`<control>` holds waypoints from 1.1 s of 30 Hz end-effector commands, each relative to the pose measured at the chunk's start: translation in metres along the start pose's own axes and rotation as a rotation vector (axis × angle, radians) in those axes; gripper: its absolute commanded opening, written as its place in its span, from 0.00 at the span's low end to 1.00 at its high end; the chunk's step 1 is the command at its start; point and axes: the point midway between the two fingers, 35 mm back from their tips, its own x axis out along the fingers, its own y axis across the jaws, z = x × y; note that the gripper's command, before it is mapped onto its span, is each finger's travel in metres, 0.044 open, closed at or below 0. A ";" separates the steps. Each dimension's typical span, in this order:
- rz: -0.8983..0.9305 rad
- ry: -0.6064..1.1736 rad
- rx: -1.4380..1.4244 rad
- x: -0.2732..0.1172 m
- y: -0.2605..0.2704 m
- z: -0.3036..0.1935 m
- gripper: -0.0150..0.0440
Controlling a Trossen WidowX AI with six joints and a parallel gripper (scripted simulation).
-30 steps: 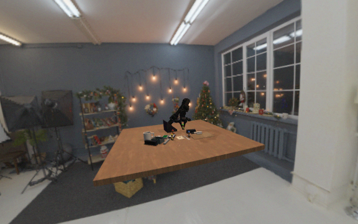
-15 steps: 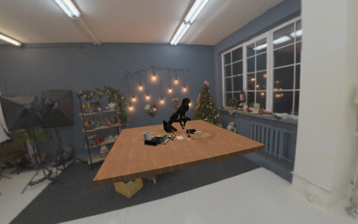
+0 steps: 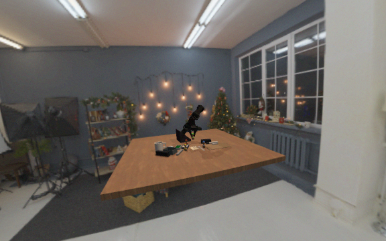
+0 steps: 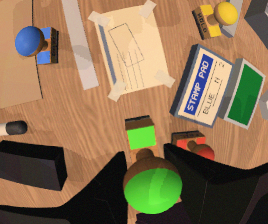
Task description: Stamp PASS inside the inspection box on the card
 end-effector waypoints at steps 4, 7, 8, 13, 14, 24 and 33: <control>-0.013 -0.006 -0.005 -0.003 -0.033 0.010 0.25; -0.014 -0.005 -0.005 -0.003 -0.050 0.013 0.25; -0.015 -0.005 -0.005 -0.003 -0.055 0.014 0.25; -0.014 -0.004 -0.005 -0.003 -0.083 0.015 0.25; -0.014 -0.004 -0.005 -0.003 -0.088 0.015 0.25; -0.002 -0.001 -0.010 0.001 -0.144 0.009 0.25; 0.007 0.000 -0.013 0.005 -0.168 0.003 0.25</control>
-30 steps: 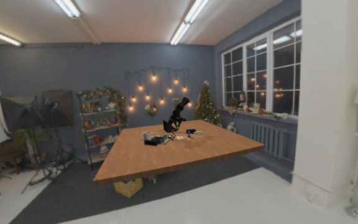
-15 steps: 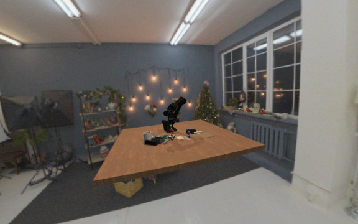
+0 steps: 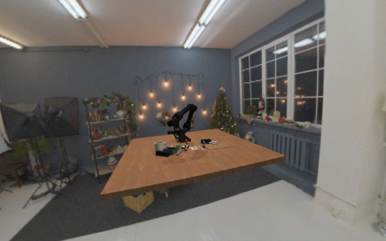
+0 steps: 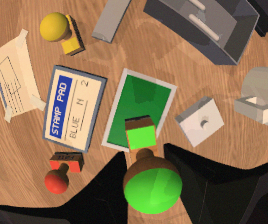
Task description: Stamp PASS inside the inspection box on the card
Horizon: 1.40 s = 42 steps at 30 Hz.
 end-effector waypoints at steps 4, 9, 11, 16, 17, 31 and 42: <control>-0.008 -0.003 -0.013 0.002 -0.003 0.003 0.25; -0.008 -0.003 -0.013 0.005 -0.003 0.003 0.25; -0.008 -0.003 -0.013 0.006 -0.003 0.003 0.25; -0.008 -0.003 -0.013 0.010 -0.003 0.003 0.25; -0.008 -0.003 -0.013 0.010 -0.003 0.003 0.25; -0.008 -0.003 -0.013 0.020 -0.003 0.003 0.25; -0.008 -0.003 -0.013 0.027 -0.003 0.003 0.25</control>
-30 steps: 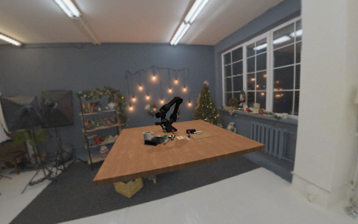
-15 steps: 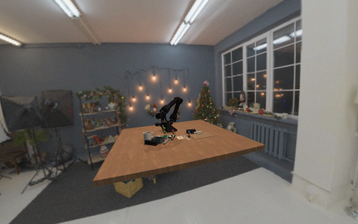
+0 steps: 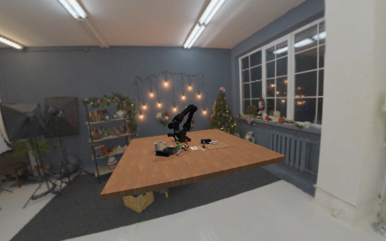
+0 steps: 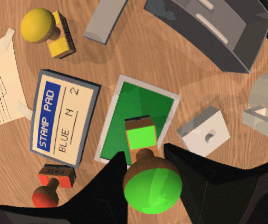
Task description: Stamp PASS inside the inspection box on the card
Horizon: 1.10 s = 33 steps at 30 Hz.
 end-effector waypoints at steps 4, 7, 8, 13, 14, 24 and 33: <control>0.005 0.000 0.005 0.005 0.001 -0.001 0.25; 0.005 0.000 0.005 0.007 0.001 -0.001 0.25; 0.005 0.000 0.005 0.008 0.001 -0.001 0.25; 0.006 0.000 0.005 0.011 0.001 -0.001 0.25; 0.006 0.000 0.005 0.012 0.001 -0.001 0.25; 0.006 0.000 0.005 0.018 0.002 -0.001 0.25; 0.007 0.000 0.004 0.024 0.002 -0.002 0.25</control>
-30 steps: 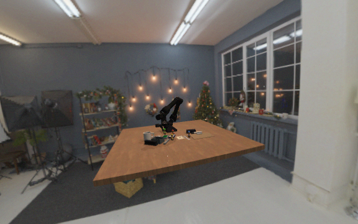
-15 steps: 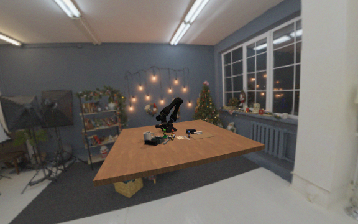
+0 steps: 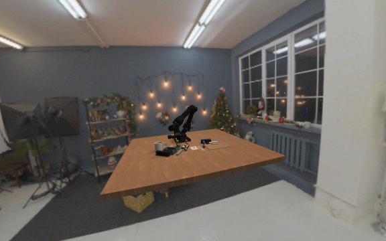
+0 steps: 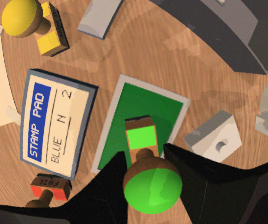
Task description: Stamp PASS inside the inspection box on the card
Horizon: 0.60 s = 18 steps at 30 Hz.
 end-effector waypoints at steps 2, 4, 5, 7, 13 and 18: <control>0.005 0.000 0.005 0.004 0.001 -0.001 0.25; 0.005 0.000 0.005 0.005 0.001 -0.001 0.25; 0.005 0.000 0.005 0.006 0.001 -0.001 0.25; 0.005 0.000 0.005 0.006 0.001 -0.001 0.25; 0.006 0.000 0.001 0.007 0.001 -0.001 0.25; 0.006 0.000 0.000 0.008 0.001 -0.002 0.25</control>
